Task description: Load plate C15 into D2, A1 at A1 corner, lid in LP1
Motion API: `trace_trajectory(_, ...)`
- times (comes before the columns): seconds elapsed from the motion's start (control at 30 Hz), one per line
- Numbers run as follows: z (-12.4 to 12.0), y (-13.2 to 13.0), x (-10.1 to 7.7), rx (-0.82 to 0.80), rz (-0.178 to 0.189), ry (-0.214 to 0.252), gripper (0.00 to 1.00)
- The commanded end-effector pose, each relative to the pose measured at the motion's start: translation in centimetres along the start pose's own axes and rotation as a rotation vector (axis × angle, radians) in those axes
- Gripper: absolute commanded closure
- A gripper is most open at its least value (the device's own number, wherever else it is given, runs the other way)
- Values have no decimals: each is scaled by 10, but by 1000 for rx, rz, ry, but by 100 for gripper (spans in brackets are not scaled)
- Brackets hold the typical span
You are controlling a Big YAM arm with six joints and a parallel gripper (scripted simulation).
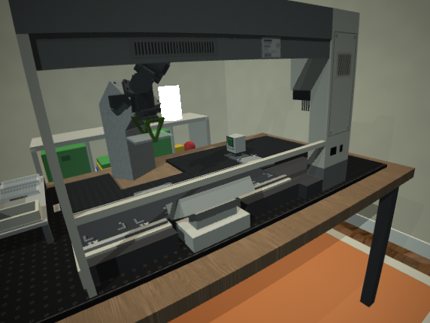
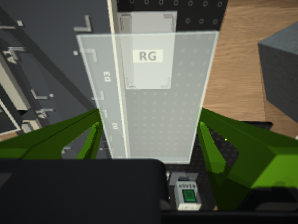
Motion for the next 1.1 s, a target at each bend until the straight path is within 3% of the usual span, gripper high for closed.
trace_trajectory(0.0,6,12,-6,-22,20,-16,100)
trace_trajectory(0.23,6,12,-6,-22,20,-16,100)
trace_trajectory(0.27,1,-3,-5,-9,13,-14,100)
trace_trajectory(0.4,2,-4,-5,-12,16,-17,100)
trace_trajectory(1.07,1,-3,-5,-375,13,-19,100)
Point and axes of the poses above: the point where the finger pads meet when closed, its own x axis out along the fingers, its own y axis across the jaws, z = x × y, the point moved 10 cm from there along -x, back along the fingers, and after that the axes turned 10 degrees about -x, right-handed, at the moved point
